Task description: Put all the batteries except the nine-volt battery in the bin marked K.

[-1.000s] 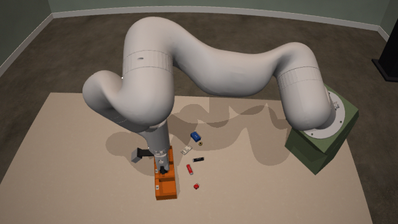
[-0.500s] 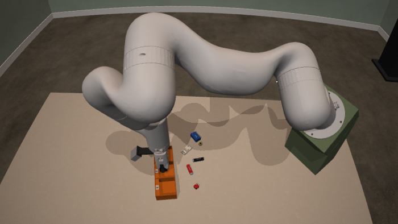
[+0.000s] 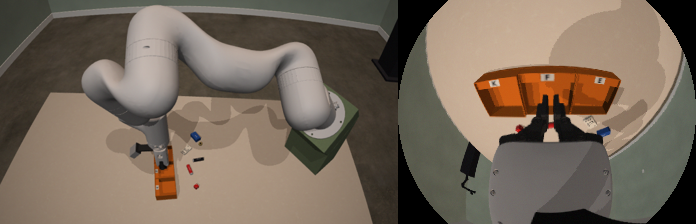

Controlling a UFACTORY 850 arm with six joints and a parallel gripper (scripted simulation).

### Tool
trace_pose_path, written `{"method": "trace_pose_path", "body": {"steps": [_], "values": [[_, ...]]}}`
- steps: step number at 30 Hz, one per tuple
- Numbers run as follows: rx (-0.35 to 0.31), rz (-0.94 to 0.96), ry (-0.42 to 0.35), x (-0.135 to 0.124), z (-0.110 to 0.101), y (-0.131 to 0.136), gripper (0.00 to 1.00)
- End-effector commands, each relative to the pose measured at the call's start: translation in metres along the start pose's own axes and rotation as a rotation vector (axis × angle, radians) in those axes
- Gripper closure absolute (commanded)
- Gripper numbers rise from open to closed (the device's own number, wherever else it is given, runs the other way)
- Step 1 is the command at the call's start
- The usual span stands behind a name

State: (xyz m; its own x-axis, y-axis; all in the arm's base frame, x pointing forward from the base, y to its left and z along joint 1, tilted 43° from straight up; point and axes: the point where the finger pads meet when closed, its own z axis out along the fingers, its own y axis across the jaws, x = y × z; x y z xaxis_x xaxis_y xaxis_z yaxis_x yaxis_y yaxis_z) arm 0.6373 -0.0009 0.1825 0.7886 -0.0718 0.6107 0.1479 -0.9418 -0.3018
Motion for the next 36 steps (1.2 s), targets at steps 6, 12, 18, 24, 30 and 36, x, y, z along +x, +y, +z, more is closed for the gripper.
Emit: {"method": "trace_pose_path", "body": {"steps": [6,12,18,24,30,36], "values": [[0.000,-0.001,0.002,0.001,-0.020,0.000,0.93],[0.000,-0.001,0.002,0.000,-0.020,-0.025,0.93],[0.000,0.000,0.002,0.000,-0.020,-0.050,0.93],[0.000,0.000,0.002,-0.001,-0.020,-0.080,0.93],[0.000,0.000,0.002,-0.002,-0.020,-0.084,0.93],[0.000,0.000,0.002,-0.001,-0.004,-0.084,0.93]]}}
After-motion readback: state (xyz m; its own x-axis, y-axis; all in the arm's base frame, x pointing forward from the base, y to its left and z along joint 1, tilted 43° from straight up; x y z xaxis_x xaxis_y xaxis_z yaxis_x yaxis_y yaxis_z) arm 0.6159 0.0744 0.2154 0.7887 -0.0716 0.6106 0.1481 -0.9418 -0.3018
